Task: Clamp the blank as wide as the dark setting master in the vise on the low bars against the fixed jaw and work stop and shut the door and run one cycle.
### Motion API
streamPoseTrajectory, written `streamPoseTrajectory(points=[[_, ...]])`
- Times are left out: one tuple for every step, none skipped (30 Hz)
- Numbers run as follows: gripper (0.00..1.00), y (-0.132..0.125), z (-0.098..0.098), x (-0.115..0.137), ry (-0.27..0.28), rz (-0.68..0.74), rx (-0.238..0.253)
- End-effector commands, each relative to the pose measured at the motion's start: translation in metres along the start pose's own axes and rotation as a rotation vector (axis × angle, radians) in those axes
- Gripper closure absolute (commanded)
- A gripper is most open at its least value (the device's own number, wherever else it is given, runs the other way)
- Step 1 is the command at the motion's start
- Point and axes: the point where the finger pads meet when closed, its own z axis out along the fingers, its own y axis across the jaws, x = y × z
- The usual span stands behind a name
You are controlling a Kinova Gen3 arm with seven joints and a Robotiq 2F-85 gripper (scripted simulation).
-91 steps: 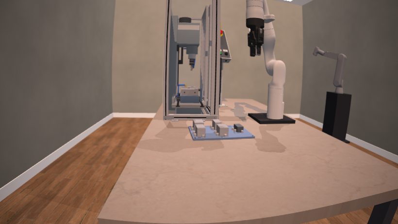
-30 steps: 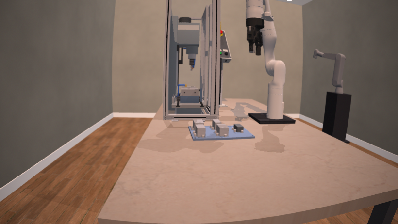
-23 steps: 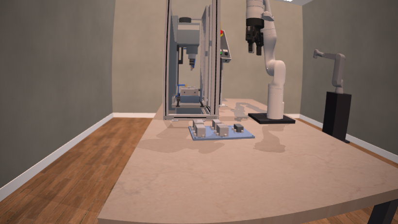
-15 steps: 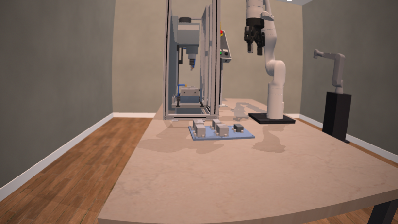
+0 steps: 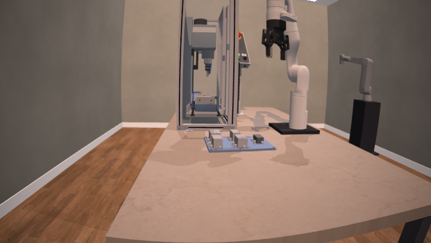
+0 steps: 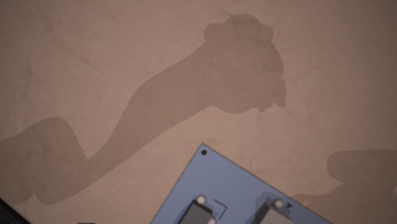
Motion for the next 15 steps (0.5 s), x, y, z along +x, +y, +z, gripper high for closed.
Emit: streamPoseTrajectory(points=[[0.00, 0.0001, -0.0005, 0.0001, -0.001, 0.154, -0.002], [0.00, 0.0001, -0.0005, 0.0001, 0.000, 0.200, -0.002], [0.00, 0.0001, -0.0005, 0.0001, 0.000, 0.200, -0.002], [0.00, 0.0001, -0.0005, 0.0001, 0.000, 0.200, -0.002], [0.00, 0.0001, -0.0005, 0.0001, 0.000, 0.200, -0.002], [0.00, 0.0001, -0.0005, 0.0001, 0.000, 0.200, -0.002], [0.00, 0.0001, -0.0005, 0.0001, 0.000, 0.200, -0.002], [0.00, 0.0001, -0.0005, 0.0001, 0.000, 0.200, -0.002], [0.00, 0.0001, -0.0005, 0.0001, 0.000, 0.200, -0.002], [0.00, 0.0001, -0.0005, 0.0001, 0.000, 0.200, -0.002], [0.00, 0.0001, -0.0005, 0.0001, 0.000, 0.200, -0.002], [0.00, 0.0001, -0.0005, 0.0001, 0.000, 0.200, -0.002], [0.00, 0.0001, -0.0005, 0.0001, 0.000, 0.200, -0.002], [0.00, 0.0001, -0.0005, 0.0001, 0.000, 0.200, -0.002], [0.00, 0.0001, -0.0005, 0.0001, 0.000, 0.246, -0.002]])
